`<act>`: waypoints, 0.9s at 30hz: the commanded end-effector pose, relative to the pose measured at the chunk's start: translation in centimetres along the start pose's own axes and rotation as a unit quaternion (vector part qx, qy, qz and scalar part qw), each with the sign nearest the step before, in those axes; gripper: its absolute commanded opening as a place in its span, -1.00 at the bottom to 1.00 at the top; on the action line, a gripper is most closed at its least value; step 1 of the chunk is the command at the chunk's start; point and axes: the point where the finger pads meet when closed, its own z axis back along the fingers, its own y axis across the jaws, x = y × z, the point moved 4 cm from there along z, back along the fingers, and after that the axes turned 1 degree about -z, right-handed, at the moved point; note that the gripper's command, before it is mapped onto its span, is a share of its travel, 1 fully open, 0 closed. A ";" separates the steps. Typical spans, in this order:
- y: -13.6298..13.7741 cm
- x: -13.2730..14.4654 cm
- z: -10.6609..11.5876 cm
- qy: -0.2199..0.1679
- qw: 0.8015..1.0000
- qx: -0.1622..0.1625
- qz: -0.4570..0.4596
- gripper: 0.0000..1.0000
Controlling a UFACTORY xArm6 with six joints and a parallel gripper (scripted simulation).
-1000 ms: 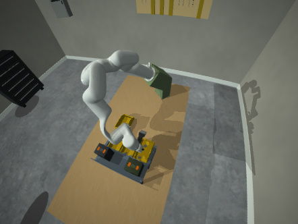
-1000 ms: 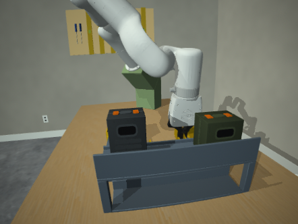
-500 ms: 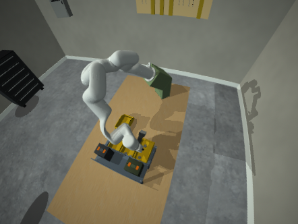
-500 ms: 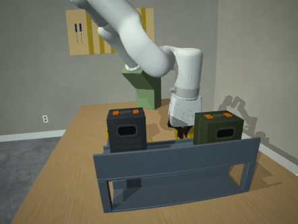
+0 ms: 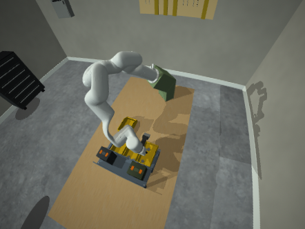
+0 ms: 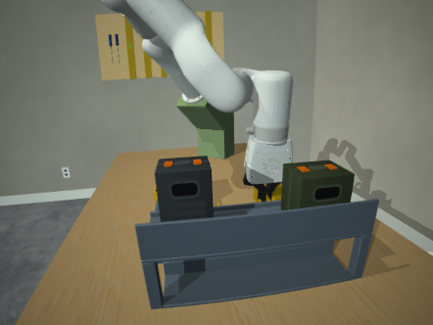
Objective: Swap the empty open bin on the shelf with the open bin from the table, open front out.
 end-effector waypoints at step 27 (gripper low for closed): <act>0.0 0.1 0.1 -0.002 1.000 0.001 0.000 -0.81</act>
